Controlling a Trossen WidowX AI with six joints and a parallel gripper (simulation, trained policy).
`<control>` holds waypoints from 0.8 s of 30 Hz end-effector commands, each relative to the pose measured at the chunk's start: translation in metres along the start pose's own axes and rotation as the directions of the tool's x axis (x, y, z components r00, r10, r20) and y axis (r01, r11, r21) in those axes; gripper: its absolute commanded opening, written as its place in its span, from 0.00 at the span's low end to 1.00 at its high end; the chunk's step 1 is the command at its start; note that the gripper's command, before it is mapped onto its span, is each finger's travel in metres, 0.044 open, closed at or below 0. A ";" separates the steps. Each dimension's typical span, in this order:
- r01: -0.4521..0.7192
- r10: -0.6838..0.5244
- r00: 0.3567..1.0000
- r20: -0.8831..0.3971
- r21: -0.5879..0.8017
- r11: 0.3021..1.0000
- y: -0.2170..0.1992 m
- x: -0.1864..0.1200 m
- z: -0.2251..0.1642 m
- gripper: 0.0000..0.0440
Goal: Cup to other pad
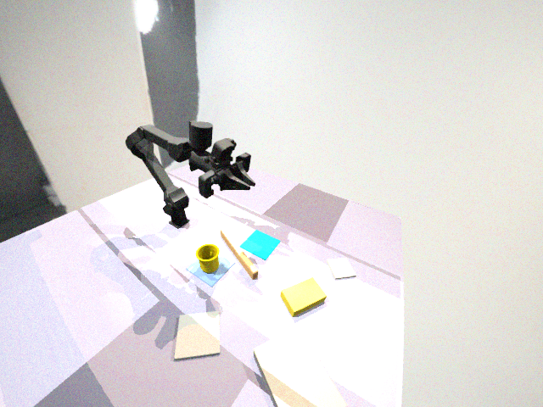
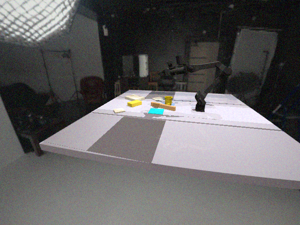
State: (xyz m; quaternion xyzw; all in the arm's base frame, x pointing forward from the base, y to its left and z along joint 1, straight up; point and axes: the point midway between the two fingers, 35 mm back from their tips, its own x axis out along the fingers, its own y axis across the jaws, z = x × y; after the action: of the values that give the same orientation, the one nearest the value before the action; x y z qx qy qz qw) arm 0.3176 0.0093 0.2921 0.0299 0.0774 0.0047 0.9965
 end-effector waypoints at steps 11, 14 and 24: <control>-0.019 0.035 0.980 -0.197 0.085 0.996 0.016 0.002 -0.016 0.21; -0.017 0.041 0.969 -0.243 0.101 0.995 0.019 0.002 -0.019 0.22; 0.004 0.049 0.917 -0.395 0.134 0.991 0.026 0.000 -0.032 0.24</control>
State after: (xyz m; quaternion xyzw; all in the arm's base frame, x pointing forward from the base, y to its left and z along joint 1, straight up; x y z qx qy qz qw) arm 0.3134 0.0346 0.2664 0.0902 0.2588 0.0167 0.9616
